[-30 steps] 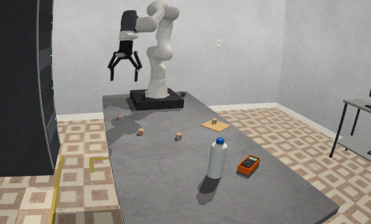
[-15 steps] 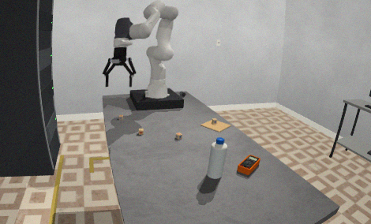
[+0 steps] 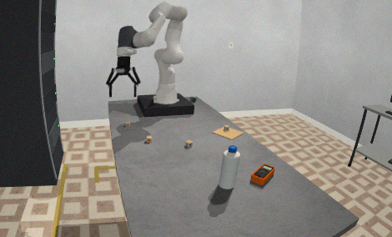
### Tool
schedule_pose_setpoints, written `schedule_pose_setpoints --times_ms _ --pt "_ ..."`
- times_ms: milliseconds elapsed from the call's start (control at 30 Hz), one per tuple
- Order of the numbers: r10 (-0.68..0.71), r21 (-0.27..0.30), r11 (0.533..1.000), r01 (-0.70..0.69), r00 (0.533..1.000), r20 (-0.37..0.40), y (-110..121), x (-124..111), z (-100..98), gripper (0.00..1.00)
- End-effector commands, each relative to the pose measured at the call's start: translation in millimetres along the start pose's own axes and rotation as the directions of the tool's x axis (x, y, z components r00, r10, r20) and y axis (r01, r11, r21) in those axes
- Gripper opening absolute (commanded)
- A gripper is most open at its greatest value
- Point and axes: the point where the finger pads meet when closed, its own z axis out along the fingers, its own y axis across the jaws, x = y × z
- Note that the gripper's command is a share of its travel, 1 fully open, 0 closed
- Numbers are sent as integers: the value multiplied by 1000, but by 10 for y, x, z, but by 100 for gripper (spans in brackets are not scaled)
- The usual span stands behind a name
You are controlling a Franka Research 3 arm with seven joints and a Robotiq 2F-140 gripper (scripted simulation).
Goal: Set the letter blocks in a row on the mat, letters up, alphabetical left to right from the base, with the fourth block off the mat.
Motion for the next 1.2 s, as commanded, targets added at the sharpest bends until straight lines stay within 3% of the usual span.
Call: schedule_pose_setpoints --times_ms 0,533,1167 --pt "-131 5 991 131 990 -46 80 -73 79 100" --pt "-215 18 976 217 973 -86 145 -524 384 100" --pt "-301 27 951 308 943 -140 48 -978 679 100"
